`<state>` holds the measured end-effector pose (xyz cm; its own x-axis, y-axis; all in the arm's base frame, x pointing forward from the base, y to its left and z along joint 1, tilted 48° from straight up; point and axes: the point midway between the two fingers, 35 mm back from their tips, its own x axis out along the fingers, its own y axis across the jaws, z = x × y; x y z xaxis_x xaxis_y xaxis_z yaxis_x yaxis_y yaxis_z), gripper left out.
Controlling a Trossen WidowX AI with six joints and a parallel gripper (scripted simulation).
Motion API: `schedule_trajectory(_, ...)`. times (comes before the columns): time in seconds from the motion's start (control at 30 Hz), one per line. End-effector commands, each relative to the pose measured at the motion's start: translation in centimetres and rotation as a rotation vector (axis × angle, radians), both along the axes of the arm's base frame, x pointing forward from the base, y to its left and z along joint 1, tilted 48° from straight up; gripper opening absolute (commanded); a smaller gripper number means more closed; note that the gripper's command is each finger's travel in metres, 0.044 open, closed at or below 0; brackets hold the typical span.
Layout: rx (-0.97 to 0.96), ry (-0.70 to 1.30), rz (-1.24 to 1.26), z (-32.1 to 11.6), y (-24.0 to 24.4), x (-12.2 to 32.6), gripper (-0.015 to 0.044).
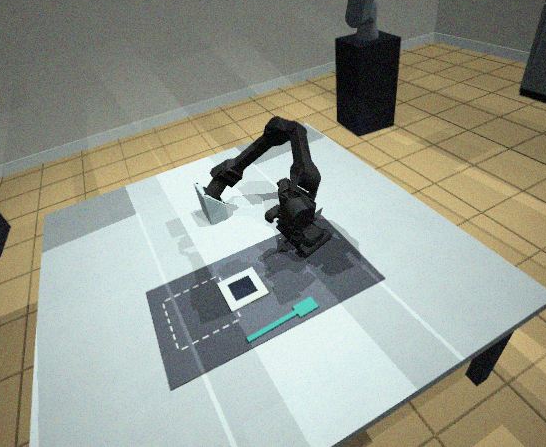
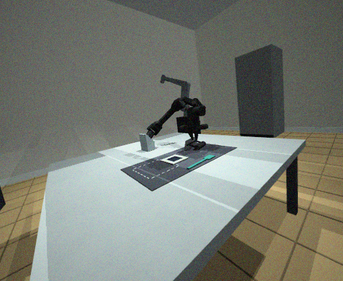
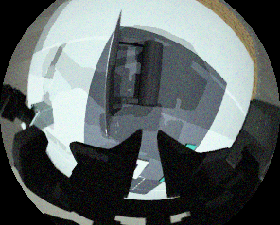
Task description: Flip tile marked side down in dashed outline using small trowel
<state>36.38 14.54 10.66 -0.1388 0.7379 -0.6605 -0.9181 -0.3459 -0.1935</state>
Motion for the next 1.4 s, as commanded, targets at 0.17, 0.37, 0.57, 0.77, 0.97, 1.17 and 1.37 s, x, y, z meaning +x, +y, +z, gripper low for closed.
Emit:
schedule_trajectory(0.17, -0.006, 0.003, -0.003, -0.7, 0.0, -1.3, 0.0100)
schedule_trajectory(0.37, -0.006, 0.003, -0.004, -1.1, 0.0, -2.1, 0.0100)
schedule_trajectory(0.57, -0.006, 0.004, -0.004, -1.5, 0.0, -3.0, 0.0100)
schedule_trajectory(0.77, -0.006, 0.004, -0.004, -1.7, -0.2, -3.4, 0.0100)
schedule_trajectory(0.97, -0.007, 0.005, -0.004, -1.9, -0.5, -4.4, 0.0100)
schedule_trajectory(1.17, -0.007, 0.005, -0.004, -2.0, -0.8, -5.0, 0.0100)
schedule_trajectory(1.37, -0.007, 0.005, -0.004, -2.2, -1.0, -5.6, 0.0100)
